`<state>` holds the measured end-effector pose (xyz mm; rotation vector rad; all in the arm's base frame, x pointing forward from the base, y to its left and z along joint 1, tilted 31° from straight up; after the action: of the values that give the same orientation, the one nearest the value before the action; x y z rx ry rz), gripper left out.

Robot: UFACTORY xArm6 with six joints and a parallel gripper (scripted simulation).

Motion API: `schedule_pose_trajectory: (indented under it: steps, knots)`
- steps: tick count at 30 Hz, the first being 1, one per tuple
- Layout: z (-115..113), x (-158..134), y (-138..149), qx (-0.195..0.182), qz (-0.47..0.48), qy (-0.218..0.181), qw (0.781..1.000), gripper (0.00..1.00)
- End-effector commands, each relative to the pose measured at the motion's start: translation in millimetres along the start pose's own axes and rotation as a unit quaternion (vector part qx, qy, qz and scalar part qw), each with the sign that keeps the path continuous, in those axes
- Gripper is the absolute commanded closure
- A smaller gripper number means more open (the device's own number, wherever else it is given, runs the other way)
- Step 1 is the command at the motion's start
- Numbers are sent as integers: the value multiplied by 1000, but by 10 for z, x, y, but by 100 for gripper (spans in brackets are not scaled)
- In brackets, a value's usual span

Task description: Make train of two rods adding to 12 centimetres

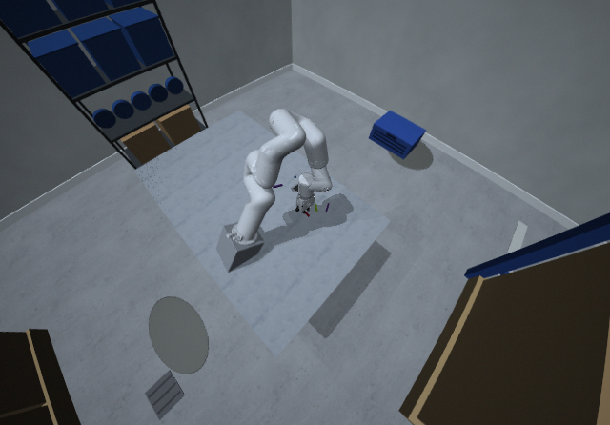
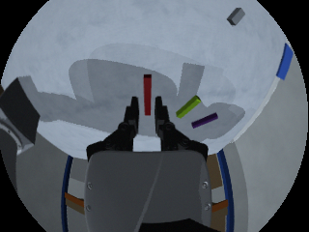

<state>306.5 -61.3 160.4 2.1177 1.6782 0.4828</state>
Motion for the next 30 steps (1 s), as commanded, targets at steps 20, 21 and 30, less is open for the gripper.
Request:
schedule_pose_trajectory:
  steps: [20,21,30]
  knots:
    - [46,-13,7,-2,0,5,1000,76]
    - [46,-13,7,-2,0,5,1000,76]
    - [46,-13,7,-2,0,5,1000,76]
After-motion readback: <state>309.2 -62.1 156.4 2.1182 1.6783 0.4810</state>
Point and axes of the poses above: the point where the finger pads meet when closed, its own z axis out along the fingers, its own y axis across the jaws, x = y × z, the point moved 7 cm from there along -z, back along the fingers, and after that the axes turned 7 degrees about z, right-handed, at the moved point
